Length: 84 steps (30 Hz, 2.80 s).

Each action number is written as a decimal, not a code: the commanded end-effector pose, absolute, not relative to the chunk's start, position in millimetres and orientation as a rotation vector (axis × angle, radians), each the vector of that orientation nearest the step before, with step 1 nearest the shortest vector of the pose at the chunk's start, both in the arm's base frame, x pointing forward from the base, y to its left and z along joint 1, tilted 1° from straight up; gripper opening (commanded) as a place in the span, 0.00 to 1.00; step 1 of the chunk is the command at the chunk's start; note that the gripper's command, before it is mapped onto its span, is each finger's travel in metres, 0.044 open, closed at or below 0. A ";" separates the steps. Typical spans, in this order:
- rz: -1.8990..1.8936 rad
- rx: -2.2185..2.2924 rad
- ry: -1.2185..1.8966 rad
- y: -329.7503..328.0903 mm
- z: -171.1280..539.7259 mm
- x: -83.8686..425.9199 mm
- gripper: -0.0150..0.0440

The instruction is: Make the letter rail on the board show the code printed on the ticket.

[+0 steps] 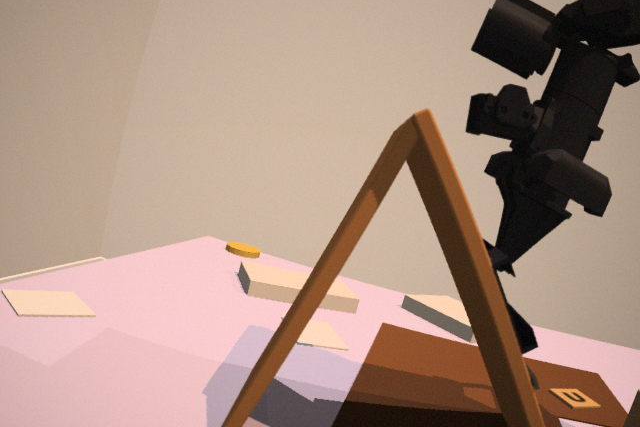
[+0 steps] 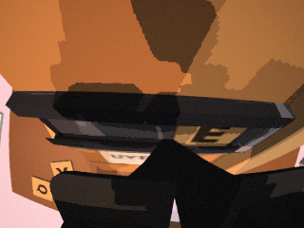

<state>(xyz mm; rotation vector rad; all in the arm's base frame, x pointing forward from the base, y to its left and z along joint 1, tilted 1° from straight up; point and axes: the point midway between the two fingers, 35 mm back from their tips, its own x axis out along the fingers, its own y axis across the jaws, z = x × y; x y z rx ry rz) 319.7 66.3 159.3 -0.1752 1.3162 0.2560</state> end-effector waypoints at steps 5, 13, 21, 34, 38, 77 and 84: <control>0.249 -0.174 1.313 67.1 157.3 323.8 0.25; 0.249 -0.174 1.313 68.2 155.2 326.9 0.25; 0.249 -0.174 1.313 68.7 153.9 328.5 0.25; 0.249 -0.174 1.313 63.8 154.5 327.8 0.25; 0.249 -0.174 1.313 62.6 154.4 328.2 0.25; 0.249 -0.175 1.313 53.8 159.2 323.6 0.25; 0.249 -0.175 1.314 50.9 164.9 314.7 0.25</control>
